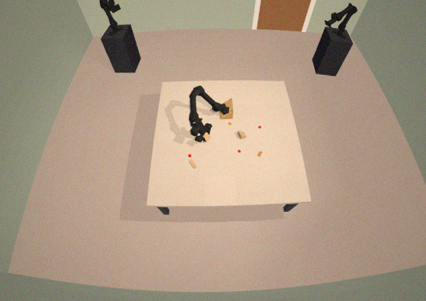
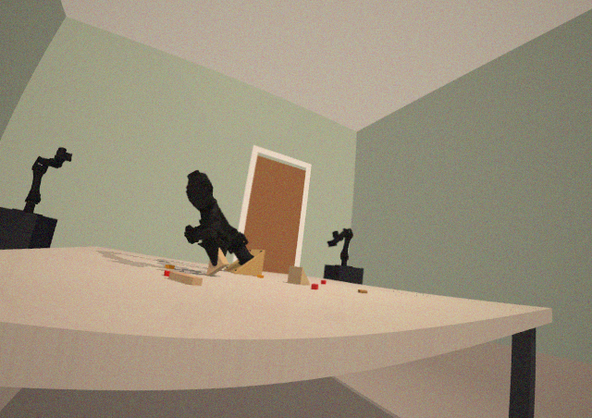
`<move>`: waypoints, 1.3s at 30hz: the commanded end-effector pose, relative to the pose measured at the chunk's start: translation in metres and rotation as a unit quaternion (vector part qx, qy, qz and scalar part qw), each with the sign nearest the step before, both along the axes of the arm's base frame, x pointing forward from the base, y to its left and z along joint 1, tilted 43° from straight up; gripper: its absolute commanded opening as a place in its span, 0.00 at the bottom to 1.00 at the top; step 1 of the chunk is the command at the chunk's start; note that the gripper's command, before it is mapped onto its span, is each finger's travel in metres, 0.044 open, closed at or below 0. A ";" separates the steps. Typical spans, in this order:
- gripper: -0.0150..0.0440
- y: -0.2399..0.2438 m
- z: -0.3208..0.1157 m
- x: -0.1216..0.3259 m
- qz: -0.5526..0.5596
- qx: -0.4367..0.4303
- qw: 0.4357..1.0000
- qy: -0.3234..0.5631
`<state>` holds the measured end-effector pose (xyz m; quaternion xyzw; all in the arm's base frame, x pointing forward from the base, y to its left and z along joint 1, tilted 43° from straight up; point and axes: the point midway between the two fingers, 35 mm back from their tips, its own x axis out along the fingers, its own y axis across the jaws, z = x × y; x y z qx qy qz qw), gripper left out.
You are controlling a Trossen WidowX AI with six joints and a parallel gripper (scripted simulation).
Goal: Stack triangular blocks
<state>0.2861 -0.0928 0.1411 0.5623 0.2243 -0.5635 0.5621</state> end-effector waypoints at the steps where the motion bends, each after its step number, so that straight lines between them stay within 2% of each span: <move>1: 0.25 -0.003 0.005 -0.003 0.022 0.041 0.999 -0.015; 21: 0.25 -0.030 0.021 -0.018 0.121 0.263 0.954 -0.082; 22: 0.30 -0.026 0.017 -0.018 0.105 0.235 0.964 -0.068; 37: 0.97 -0.026 0.017 -0.018 0.105 0.235 0.964 -0.068; 39: 1.00 -0.026 0.017 -0.018 0.105 0.235 0.964 -0.068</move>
